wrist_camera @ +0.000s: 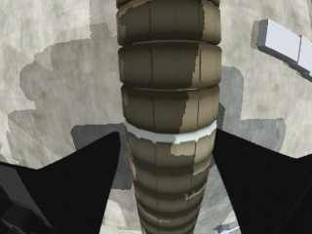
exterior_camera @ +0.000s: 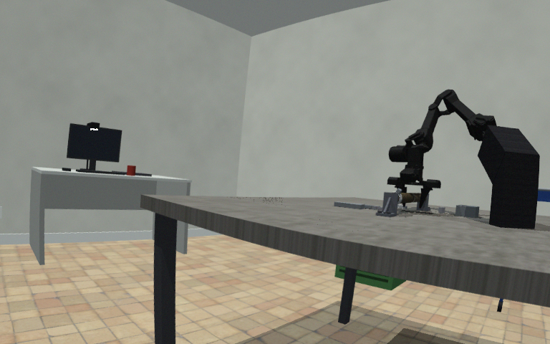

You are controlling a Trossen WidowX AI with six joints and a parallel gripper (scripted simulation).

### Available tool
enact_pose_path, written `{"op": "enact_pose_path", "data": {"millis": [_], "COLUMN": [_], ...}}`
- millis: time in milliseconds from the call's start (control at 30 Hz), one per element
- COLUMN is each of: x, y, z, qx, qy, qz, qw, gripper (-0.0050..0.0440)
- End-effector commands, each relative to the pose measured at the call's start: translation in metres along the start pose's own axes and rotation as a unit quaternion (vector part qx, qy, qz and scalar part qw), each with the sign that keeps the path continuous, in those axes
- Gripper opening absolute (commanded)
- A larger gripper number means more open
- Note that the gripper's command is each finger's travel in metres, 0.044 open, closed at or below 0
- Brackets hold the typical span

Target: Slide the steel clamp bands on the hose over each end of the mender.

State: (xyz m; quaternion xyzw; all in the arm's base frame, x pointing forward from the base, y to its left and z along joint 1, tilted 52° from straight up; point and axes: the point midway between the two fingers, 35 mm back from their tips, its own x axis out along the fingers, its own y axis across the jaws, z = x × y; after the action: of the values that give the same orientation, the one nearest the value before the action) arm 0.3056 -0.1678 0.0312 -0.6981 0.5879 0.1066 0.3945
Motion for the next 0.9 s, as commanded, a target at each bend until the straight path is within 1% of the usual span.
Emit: {"op": "enact_pose_path", "data": {"millis": [0,100,133,200,300,333,867], "x": [0.000,0.000,-0.001,-0.013,-0.039,-0.043,-0.045], "y": [0.000,0.000,0.000,-0.001,0.000,0.000,0.000], "z": [0.001,0.001,0.001,-0.002,-0.010,-0.011,-0.011], "qx": [-0.002,-0.002,-0.002,-0.002,-0.002,-0.002,-0.002], "qy": [-0.003,-0.003,-0.003,-0.003,-0.003,-0.003,-0.003], "qz": [0.000,0.000,0.000,0.000,0.000,0.000,0.000], "qw": [1.000,1.000,1.000,1.000,1.000,1.000,1.000], "gripper": [0.0360,0.0432,0.0440,0.0440,0.0440,0.0440,0.0440]}}
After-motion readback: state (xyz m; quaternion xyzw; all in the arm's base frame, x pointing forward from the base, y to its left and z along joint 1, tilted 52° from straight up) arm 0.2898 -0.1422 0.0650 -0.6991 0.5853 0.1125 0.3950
